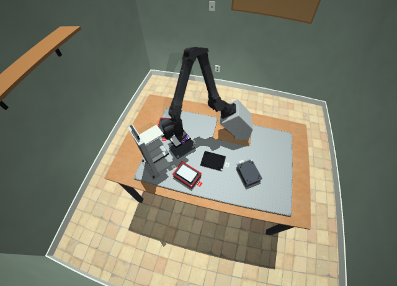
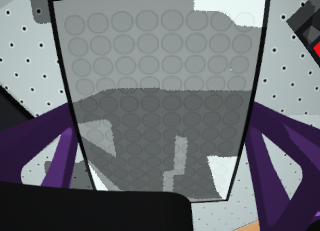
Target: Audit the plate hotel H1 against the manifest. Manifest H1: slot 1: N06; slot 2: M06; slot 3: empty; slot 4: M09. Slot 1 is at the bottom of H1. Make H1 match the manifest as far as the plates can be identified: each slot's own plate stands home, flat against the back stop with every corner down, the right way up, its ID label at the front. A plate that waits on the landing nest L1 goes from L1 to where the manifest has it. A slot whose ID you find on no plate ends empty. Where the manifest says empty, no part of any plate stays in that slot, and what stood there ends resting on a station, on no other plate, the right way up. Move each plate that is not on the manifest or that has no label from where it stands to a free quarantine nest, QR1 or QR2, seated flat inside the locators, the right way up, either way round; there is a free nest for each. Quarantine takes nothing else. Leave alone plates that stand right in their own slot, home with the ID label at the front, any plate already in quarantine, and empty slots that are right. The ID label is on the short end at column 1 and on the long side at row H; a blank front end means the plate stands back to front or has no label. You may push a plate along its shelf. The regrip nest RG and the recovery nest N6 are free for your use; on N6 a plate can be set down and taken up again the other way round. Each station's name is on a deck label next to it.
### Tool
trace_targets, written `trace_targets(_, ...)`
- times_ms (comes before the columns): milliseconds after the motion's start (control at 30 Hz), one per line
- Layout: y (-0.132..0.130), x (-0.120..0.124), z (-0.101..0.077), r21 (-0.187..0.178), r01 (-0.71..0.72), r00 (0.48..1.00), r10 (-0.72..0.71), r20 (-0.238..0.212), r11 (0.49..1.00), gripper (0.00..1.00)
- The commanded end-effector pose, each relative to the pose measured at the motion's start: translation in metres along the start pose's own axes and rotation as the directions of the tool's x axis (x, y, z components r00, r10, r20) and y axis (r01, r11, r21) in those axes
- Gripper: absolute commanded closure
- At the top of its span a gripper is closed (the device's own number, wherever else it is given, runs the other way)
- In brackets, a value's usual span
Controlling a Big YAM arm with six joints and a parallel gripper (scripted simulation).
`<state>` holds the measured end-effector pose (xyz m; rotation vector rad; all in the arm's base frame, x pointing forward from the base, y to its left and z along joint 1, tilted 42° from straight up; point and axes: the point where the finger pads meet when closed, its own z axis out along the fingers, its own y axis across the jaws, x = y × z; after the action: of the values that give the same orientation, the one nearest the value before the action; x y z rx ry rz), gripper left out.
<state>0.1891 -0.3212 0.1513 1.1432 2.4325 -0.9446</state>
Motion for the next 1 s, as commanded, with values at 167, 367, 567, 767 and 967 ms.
trace_targets(167,-0.002,0.001,0.008,0.004,0.006,1.000,-0.006,0.003,1.000,0.14)
trace_targets(367,0.003,0.002,0.011,-0.003,0.017,1.000,-0.017,0.002,1.000,0.14)
trace_targets(567,0.003,0.003,0.015,-0.002,0.016,1.000,-0.016,0.001,1.000,0.14)
trace_targets(767,0.001,0.003,0.019,0.001,0.013,1.000,-0.013,-0.001,1.000,0.14)
trace_targets(967,-0.003,0.001,0.018,0.004,0.003,1.000,-0.003,0.013,1.000,0.14)
